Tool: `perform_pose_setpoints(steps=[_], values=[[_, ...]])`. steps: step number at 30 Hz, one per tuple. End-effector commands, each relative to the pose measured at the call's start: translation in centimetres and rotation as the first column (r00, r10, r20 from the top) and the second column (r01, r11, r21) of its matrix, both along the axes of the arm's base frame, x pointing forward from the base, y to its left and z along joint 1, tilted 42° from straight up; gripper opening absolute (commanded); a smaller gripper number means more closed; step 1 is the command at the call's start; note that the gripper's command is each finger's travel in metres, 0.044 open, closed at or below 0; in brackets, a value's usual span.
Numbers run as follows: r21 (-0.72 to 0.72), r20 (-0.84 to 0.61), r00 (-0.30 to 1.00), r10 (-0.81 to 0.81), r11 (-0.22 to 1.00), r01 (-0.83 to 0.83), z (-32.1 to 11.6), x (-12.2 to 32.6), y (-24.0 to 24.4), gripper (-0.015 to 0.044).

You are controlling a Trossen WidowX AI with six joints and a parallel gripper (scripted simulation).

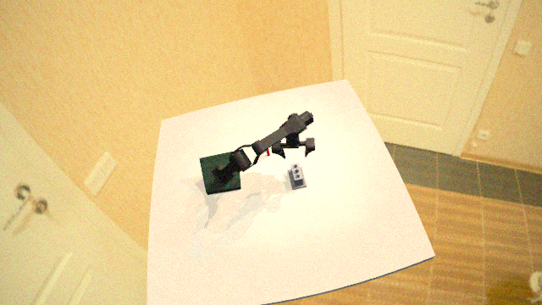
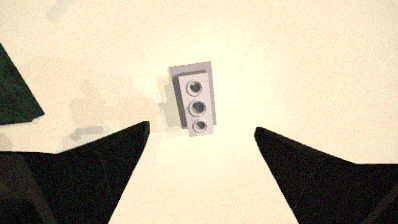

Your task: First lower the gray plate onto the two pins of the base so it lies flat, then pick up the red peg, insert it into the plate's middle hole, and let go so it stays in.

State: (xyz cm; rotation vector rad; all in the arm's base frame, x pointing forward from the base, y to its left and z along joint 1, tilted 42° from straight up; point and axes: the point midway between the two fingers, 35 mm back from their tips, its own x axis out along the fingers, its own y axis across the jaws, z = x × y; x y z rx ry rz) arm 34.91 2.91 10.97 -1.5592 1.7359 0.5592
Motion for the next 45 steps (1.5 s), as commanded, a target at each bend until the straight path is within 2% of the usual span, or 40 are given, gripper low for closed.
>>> perform_pose_setpoints(steps=[1, 4, 7, 11, 15, 16, 24, 33, 35, 45], values=[[0.025, 0.153, 0.971, -0.182, 0.983, 0.180, -1.7, -0.9, 2.3, 0.0440], [0.072, 0.300, 0.885, -0.357, 0.933, 0.352, -2.9, -1.7, 3.9, 0.0440], [0.144, 0.428, 0.745, -0.512, 0.852, 0.503, -4.1, -2.7, 5.5, 0.0440], [0.267, 0.557, 0.490, -0.670, 0.704, 0.658, -5.7, -4.1, 7.5, 0.0440], [0.413, 0.629, 0.183, -0.756, 0.525, 0.744, -7.2, -5.8, 9.3, 0.0440], [0.452, 0.637, 0.102, -0.764, 0.477, 0.754, -7.5, -6.2, 9.7, 0.0440], [0.648, 0.617, -0.312, -0.722, 0.241, 0.723, -9.5, -8.8, 11.7, 0.0440], [0.845, 0.465, -0.718, -0.518, 0.018, 0.534, -11.3, -11.5, 13.3, 0.0440], [0.861, 0.443, -0.750, -0.491, 0.001, 0.508, -11.4, -11.8, 13.4, 0.0440], [0.861, 0.443, -0.750, -0.491, 0.001, 0.508, -11.5, -11.7, 13.5, 0.0440]])
